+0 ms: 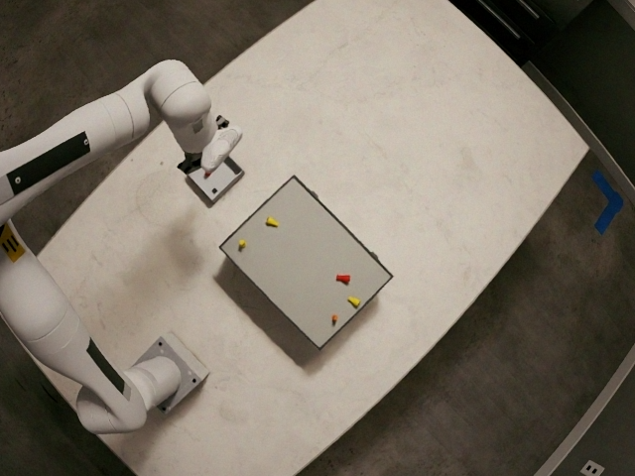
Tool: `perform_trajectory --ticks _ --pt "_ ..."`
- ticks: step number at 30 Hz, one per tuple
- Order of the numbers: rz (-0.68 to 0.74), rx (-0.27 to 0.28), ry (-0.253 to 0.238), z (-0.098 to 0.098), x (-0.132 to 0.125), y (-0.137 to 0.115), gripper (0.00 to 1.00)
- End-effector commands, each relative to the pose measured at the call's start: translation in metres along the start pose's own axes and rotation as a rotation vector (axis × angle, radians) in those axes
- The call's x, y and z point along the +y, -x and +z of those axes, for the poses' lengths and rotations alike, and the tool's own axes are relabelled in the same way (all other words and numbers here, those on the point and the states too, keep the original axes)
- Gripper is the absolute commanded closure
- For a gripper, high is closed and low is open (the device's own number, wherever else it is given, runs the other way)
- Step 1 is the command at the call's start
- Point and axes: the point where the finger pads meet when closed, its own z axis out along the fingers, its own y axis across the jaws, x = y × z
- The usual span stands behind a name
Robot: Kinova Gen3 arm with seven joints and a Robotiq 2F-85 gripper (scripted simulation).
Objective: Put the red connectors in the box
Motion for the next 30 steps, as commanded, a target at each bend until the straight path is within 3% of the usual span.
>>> perform_trajectory --ticks 1,6,13,15,21,25,30 --pt "0.002 0.002 0.002 0.012 0.0 -0.001 0.81" --pt "0.002 0.002 0.002 0.047 0.0 -0.001 0.81" --pt "0.002 0.002 0.002 0.11 0.001 -0.001 0.81" --pt "0.002 0.002 0.002 0.11 0.001 -0.001 0.81" --pt "0.002 0.002 0.002 0.156 0.001 -0.001 0.81" --pt "0.002 0.002 0.002 0.171 0.001 -0.001 0.81" --pt "0.002 0.002 0.002 0.175 0.001 -0.002 0.81"
